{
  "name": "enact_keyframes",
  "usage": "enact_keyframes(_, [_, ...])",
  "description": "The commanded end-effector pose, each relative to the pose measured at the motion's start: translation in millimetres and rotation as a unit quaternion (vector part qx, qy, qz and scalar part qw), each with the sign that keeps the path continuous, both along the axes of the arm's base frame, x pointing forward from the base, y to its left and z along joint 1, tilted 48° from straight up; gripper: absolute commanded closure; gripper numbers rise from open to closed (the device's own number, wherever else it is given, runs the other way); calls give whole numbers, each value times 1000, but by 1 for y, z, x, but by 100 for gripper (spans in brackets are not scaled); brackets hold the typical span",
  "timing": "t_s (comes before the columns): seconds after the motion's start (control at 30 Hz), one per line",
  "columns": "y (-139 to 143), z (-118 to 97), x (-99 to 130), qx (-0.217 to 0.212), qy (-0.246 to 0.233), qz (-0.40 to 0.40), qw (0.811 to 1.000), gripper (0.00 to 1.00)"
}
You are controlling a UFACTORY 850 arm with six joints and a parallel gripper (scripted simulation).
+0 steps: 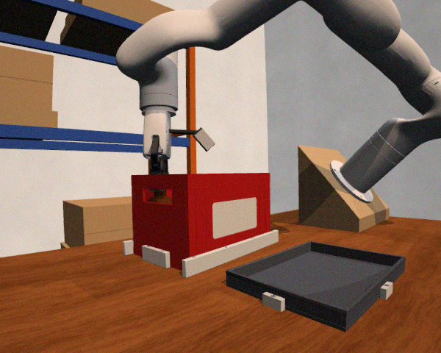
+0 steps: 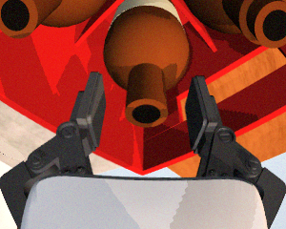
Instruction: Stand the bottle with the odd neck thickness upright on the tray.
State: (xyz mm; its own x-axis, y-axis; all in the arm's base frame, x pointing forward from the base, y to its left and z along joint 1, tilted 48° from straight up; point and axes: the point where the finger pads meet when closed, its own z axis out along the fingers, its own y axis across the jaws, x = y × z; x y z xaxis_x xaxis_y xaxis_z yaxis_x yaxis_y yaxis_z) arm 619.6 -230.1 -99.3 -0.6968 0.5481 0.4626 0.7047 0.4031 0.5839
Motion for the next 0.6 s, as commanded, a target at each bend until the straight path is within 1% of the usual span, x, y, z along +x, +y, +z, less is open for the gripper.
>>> enact_keyframes(0.0, [-1,1,1,-1,-1,0,1000,35])
enact_keyframes(0.37, [-2,2,0,-1,-1,0,1000,35])
enact_keyframes(0.57, [-8,7,-1,-1,-1,0,1000,35])
